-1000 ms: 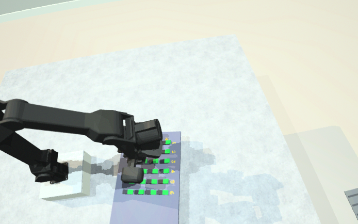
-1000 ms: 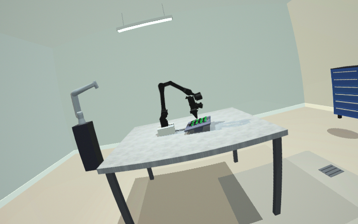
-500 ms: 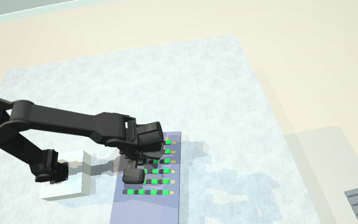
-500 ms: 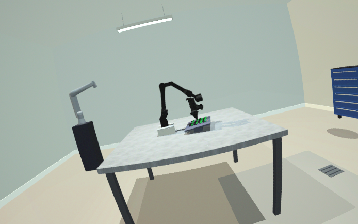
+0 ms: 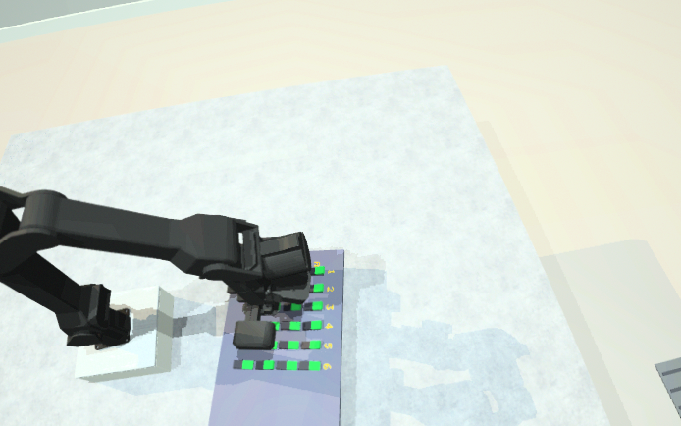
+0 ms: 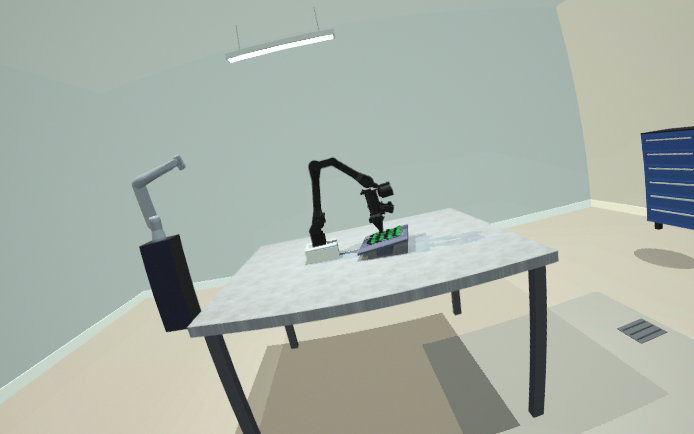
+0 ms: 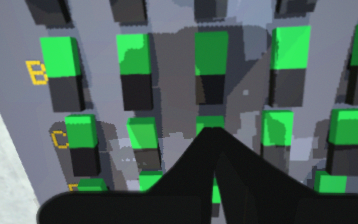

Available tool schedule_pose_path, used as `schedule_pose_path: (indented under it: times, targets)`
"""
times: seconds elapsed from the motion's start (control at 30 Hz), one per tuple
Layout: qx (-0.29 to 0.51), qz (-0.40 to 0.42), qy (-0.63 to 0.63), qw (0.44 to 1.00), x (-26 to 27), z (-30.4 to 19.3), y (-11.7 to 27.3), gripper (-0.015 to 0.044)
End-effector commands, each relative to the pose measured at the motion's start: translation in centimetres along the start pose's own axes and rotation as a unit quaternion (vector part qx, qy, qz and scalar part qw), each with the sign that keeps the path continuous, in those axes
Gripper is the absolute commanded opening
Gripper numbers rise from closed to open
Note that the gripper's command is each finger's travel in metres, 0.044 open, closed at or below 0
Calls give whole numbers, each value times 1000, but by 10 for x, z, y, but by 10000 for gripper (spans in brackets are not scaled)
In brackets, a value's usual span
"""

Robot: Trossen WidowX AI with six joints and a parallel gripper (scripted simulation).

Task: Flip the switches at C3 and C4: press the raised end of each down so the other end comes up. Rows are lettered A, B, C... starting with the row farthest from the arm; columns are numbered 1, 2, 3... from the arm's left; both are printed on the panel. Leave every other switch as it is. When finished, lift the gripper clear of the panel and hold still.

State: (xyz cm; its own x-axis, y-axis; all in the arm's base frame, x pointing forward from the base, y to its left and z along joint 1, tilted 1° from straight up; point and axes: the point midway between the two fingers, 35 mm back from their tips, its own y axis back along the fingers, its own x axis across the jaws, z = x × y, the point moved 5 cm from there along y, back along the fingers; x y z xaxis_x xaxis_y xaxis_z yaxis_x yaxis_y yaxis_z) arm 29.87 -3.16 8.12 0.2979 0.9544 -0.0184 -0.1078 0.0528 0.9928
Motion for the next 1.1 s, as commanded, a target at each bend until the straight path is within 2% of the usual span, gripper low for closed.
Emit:
schedule_pose_path:
  times: [0.0,1.07]
  targets:
    - [2,2,1,1000,0,-1,-1,0]
    - [2,2,1,1000,0,-1,-5,0]
